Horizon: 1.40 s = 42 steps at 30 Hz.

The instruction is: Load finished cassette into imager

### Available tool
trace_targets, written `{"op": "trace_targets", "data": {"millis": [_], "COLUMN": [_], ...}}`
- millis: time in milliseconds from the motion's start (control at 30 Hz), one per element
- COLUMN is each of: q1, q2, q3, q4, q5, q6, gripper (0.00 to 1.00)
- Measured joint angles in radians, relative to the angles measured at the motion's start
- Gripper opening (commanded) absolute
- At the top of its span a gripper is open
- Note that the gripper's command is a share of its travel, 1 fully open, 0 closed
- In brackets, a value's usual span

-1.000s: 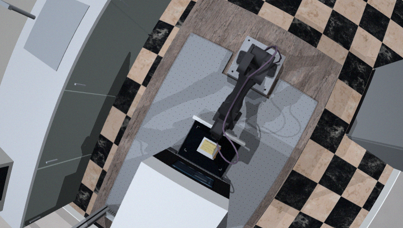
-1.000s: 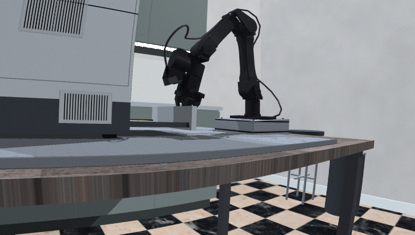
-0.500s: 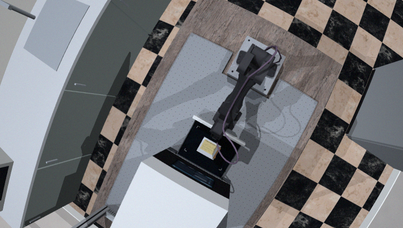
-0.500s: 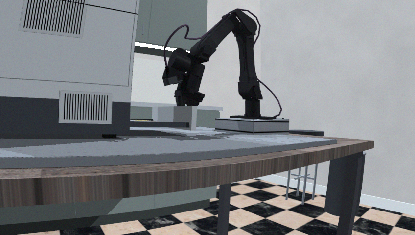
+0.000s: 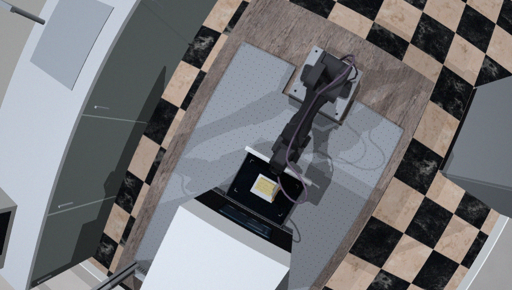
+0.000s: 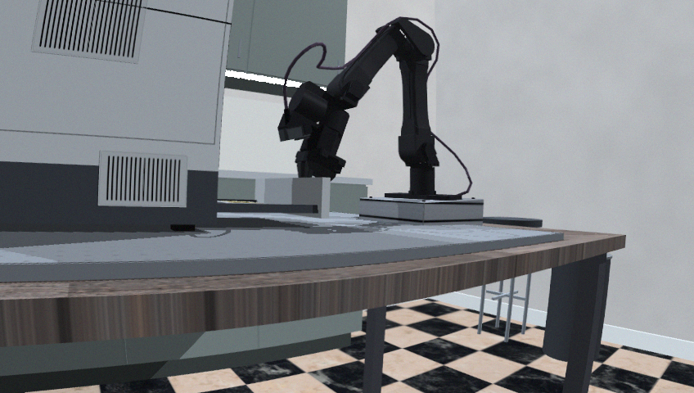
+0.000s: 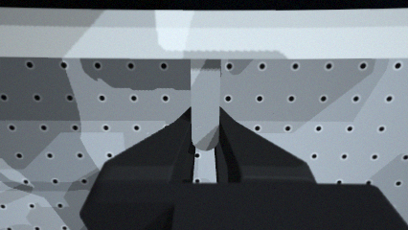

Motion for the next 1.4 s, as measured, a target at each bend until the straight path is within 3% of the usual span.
{"op": "trace_targets", "data": {"millis": [1000,1400], "q1": [0.004,0.004], "q2": [0.119,0.138], "q3": [0.135,0.158], "q4": [-0.007,-0.01], "q5": [0.0,0.0], "q6": [0.005,0.005], "gripper": [0.0,0.0]}}
